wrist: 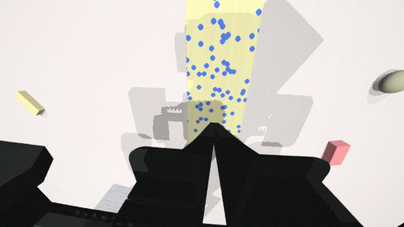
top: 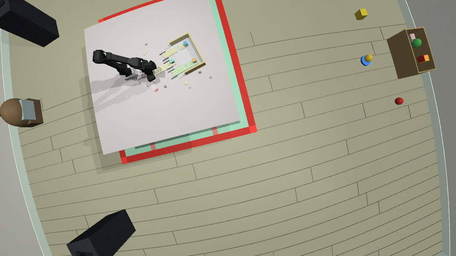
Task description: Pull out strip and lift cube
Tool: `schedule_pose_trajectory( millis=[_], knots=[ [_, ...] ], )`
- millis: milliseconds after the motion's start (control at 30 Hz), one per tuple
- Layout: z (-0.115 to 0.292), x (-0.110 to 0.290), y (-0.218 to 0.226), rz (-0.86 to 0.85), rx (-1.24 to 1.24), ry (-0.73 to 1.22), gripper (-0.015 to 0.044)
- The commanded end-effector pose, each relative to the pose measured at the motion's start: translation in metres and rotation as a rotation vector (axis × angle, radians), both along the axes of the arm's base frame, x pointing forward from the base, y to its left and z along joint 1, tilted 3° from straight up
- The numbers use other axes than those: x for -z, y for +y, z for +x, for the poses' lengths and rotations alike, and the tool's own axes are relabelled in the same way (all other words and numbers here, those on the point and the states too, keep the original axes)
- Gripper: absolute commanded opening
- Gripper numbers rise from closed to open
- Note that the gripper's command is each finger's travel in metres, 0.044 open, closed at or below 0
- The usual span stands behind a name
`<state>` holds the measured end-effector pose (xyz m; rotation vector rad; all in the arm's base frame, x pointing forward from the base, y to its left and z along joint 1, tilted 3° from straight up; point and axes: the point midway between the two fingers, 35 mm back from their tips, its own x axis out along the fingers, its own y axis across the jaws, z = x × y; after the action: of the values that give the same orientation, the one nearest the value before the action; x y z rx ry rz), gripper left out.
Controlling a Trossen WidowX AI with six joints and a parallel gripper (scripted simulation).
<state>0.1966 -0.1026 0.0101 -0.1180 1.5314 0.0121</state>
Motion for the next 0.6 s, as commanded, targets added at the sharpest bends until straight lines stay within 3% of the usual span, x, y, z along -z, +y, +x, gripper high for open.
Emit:
schedule_pose_trajectory(
  millis=[0,167,567],
  knots=[
    [0.002,-0.029,0.001,0.002,0.0,0.004,0.0],
    [0.002,-0.039,0.001,0.004,0.0,0.009,0.0],
    [0.047,-0.041,0.007,0.002,-0.057,0.009,0.0315]
  ],
)
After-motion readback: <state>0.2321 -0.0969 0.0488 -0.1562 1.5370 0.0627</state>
